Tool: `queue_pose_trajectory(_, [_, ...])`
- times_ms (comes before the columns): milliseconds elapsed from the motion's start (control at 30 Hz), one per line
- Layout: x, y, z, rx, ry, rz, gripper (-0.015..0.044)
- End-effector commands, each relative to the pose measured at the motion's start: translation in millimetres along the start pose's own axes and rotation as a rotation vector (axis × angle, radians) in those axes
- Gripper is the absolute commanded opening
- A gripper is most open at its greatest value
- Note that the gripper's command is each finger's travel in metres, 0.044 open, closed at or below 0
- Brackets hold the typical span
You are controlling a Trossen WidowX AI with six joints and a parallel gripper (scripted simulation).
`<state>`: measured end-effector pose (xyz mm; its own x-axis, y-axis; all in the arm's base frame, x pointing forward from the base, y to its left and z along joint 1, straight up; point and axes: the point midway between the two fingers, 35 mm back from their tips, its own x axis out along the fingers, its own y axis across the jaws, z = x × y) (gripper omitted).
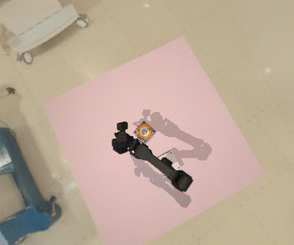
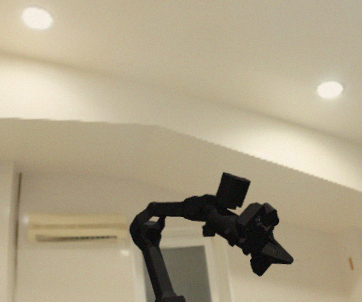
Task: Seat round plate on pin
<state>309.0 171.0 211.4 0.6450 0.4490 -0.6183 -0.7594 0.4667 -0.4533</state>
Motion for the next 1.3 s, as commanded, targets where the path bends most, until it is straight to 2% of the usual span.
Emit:
queue_pose_trajectory(0, [14.6,-11.2,-75.6,0.279,0.255,0.013,0.0])
queue_pose_trajectory(100, [15.0,-12.8,-124.5,0.474,0.417,0.014,0.0])
queue_pose_trajectory(167, [13.9,-12.4,-139.3,0.536,0.467,0.013,0.0])
queue_pose_trajectory(367, [-12.7,6.2,-240.5,1.018,0.842,-0.009,0.0])
queue_pose_trajectory(467, [-21.1,11.7,-259.7,1.128,0.927,-0.017,0.0])
queue_pose_trajectory(833, [-21.1,11.9,-263.0,1.144,0.939,-0.018,0.0])
queue_pose_trajectory(1100, [6.5,30.4,-290.7,1.144,0.939,-0.017,0.0])
queue_pose_trajectory(1267, [9.0,32.2,-293.3,1.144,0.939,-0.017,0.0])
